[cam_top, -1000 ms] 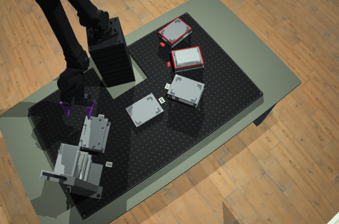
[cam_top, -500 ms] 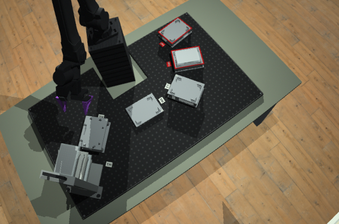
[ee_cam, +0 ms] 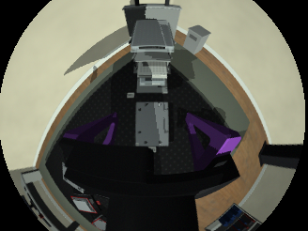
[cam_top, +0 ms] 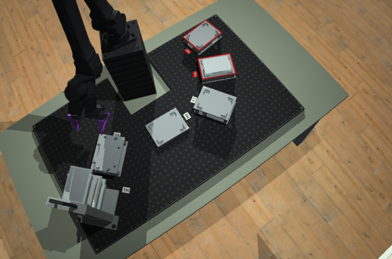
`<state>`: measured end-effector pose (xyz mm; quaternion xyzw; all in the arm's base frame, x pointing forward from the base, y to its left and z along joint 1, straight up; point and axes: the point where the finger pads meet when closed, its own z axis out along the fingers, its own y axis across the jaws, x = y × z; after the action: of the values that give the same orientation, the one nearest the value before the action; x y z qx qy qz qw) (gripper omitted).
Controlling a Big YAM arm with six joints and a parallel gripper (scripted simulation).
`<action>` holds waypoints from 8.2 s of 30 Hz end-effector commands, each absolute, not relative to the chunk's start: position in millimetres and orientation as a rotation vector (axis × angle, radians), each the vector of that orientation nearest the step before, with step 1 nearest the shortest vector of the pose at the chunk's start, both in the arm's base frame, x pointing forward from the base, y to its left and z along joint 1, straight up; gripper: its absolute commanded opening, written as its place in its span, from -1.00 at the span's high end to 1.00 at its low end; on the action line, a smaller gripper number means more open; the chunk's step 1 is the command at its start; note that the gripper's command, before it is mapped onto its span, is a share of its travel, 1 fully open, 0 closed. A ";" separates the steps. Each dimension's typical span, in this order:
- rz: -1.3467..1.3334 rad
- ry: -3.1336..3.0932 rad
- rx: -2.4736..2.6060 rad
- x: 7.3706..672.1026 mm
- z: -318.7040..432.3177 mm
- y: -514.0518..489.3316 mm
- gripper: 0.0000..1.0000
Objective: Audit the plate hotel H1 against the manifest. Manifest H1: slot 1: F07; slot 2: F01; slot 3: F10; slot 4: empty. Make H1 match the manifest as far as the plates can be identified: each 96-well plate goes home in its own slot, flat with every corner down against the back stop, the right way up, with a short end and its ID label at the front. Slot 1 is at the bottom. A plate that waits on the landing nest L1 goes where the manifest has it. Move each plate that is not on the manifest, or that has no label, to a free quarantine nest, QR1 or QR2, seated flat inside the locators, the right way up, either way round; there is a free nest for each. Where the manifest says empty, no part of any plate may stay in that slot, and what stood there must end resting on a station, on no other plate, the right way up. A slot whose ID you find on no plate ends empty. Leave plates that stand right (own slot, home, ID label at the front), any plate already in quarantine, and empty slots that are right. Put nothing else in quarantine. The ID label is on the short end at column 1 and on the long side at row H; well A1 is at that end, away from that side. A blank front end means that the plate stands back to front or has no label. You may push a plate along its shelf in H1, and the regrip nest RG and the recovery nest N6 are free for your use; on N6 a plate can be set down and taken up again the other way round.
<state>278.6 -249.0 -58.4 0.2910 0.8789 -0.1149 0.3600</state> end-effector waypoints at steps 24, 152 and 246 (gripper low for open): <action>-0.299 2.249 0.743 308.6 -70.6 -269.6 -1.00; -0.317 2.223 0.730 405.0 -58.7 -344.1 -0.72; -0.330 2.217 0.725 313.2 -56.1 -281.5 -0.72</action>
<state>308.3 -271.0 -73.1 0.2912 0.8789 -0.1154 0.3598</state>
